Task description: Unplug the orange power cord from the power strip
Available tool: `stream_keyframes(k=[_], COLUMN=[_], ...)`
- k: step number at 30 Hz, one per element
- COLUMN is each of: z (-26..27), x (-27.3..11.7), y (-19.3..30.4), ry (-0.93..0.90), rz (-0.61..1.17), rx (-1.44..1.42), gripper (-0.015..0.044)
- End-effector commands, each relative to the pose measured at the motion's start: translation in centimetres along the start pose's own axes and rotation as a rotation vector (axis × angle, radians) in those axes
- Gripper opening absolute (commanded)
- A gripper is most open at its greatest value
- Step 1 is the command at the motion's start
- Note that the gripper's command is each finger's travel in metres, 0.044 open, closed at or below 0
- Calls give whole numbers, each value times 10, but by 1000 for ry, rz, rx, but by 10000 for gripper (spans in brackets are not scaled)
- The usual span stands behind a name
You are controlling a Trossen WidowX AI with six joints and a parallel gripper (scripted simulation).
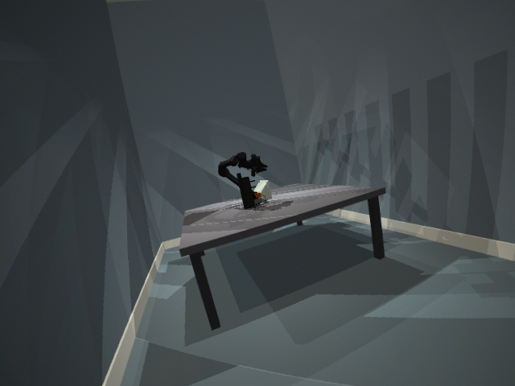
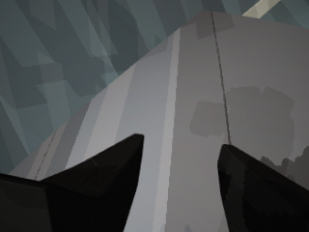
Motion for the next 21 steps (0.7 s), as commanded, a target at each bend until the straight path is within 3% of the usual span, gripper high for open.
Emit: stream_keyframes(k=[1,11,18,21], z=[8,21,14,13], x=[18,52,32,29], y=[18,100,171,175], ry=[3,8,-42,-54], rz=[105,581,1180,1234], rx=[-82,-427,-938,-991], gripper=[160,160,160,160])
Point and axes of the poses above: the point midway between the two fingers, 35 mm back from their tips, its own x axis out along the fingers, its own z axis across the jaws, y = z × x, the point moved 2 cm from there along -x, back along the fingers, and after that the axes turned 4 degrees about -x, right-handed, at the moved point
